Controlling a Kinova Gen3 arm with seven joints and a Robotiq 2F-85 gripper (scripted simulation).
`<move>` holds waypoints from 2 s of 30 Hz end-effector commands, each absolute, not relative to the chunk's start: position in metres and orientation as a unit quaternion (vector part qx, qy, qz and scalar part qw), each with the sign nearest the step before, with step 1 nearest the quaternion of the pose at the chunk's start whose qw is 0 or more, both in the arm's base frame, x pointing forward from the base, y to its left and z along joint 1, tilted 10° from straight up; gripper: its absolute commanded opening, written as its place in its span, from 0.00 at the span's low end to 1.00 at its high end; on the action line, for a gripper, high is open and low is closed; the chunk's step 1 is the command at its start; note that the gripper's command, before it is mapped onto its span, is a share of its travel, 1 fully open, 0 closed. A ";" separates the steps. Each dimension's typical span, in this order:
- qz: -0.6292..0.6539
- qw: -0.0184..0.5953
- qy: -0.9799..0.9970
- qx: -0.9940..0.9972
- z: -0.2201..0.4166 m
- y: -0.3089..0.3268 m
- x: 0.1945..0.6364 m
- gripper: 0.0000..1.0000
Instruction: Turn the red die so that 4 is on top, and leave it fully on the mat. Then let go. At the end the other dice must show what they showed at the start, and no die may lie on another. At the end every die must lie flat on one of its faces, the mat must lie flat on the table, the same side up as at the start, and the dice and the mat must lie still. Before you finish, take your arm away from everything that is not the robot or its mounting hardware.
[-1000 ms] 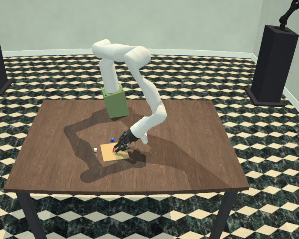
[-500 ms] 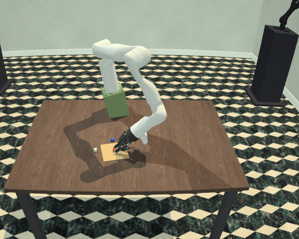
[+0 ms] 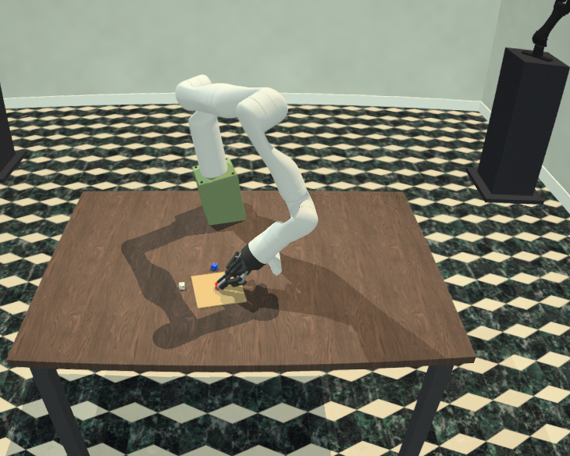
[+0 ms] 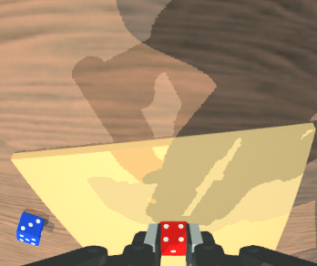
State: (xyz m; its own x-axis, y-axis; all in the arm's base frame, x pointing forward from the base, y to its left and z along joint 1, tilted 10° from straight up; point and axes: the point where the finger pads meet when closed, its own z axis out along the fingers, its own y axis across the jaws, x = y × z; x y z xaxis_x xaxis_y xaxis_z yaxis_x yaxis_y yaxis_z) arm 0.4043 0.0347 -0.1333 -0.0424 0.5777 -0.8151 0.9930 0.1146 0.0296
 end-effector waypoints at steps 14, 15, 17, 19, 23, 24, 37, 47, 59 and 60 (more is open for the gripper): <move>-0.295 0.352 0.659 0.596 -0.133 0.035 0.405 0.11; -0.295 0.352 0.659 0.596 -0.133 0.035 0.405 0.11; -0.295 0.352 0.659 0.596 -0.133 0.035 0.405 0.11; -0.295 0.352 0.659 0.596 -0.133 0.035 0.405 0.11; -0.295 0.352 0.659 0.596 -0.133 0.035 0.405 0.11; -0.295 0.352 0.659 0.596 -0.133 0.035 0.405 0.11; -0.295 0.352 0.659 0.596 -0.122 0.037 0.404 0.11; -0.295 0.352 0.659 0.596 -0.090 0.042 0.403 0.11; -0.295 0.352 0.659 0.596 -0.064 0.046 0.401 0.11; -0.295 0.352 0.659 0.596 -0.064 0.046 0.401 0.11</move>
